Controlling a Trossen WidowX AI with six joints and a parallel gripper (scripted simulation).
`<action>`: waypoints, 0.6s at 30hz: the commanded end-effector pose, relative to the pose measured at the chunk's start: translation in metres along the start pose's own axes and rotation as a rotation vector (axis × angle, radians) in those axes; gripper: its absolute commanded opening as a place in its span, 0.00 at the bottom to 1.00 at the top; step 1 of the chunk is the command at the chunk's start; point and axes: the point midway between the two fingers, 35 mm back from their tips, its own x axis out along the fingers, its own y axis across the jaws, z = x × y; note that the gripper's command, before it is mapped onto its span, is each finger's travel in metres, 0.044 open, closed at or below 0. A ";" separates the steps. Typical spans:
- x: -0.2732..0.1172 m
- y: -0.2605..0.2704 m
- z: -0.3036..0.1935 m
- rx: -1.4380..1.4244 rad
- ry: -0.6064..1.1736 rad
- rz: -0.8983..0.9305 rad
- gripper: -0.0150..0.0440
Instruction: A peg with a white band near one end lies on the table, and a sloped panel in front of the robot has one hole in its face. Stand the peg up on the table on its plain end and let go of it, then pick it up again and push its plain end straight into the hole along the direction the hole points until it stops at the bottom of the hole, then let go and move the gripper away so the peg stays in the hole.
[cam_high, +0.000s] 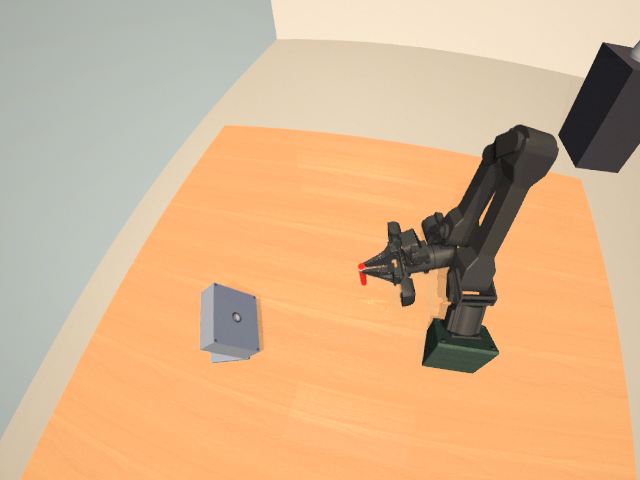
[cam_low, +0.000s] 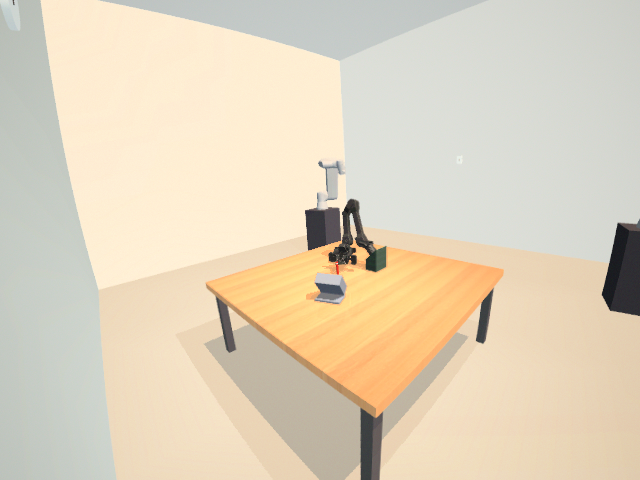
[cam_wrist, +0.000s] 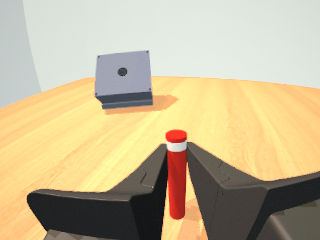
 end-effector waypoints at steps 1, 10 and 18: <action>-0.001 0.000 -0.002 0.000 0.001 0.000 0.34; -0.002 0.000 -0.003 -0.006 -0.019 0.002 0.34; -0.003 0.001 -0.004 -0.010 -0.036 0.004 0.34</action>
